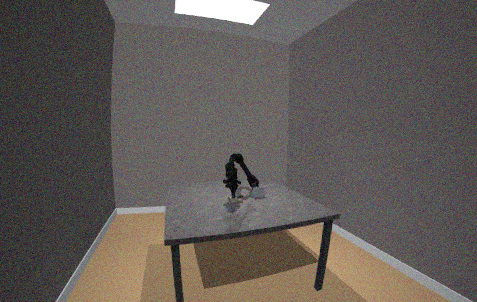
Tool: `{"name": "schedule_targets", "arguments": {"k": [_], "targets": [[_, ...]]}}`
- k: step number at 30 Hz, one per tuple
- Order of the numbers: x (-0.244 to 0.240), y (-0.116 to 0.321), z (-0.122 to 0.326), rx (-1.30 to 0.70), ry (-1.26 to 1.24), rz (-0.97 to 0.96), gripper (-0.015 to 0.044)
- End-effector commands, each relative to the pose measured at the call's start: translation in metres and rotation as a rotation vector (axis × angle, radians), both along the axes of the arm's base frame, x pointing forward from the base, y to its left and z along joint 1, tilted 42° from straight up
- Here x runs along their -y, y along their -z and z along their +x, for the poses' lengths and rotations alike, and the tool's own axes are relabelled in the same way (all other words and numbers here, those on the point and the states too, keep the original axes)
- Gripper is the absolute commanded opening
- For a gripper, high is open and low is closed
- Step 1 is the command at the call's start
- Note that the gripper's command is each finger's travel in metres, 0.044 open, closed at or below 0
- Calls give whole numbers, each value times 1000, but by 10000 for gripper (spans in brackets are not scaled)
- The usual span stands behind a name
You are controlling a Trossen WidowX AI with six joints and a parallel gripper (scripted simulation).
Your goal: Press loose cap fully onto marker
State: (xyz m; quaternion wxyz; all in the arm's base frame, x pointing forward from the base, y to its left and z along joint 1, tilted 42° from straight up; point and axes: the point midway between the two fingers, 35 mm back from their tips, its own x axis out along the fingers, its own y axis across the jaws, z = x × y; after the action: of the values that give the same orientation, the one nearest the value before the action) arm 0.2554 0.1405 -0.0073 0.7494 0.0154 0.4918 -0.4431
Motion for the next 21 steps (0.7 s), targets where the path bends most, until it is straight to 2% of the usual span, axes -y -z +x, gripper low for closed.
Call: {"name": "schedule_targets", "arguments": {"k": [1, 10, 21], "targets": [[1, 0, 0, 0, -4, -4, 0], [1, 0, 0, 0, -4, -4, 0], [0, 0, 0, 0, 0, -1, 289]]}}
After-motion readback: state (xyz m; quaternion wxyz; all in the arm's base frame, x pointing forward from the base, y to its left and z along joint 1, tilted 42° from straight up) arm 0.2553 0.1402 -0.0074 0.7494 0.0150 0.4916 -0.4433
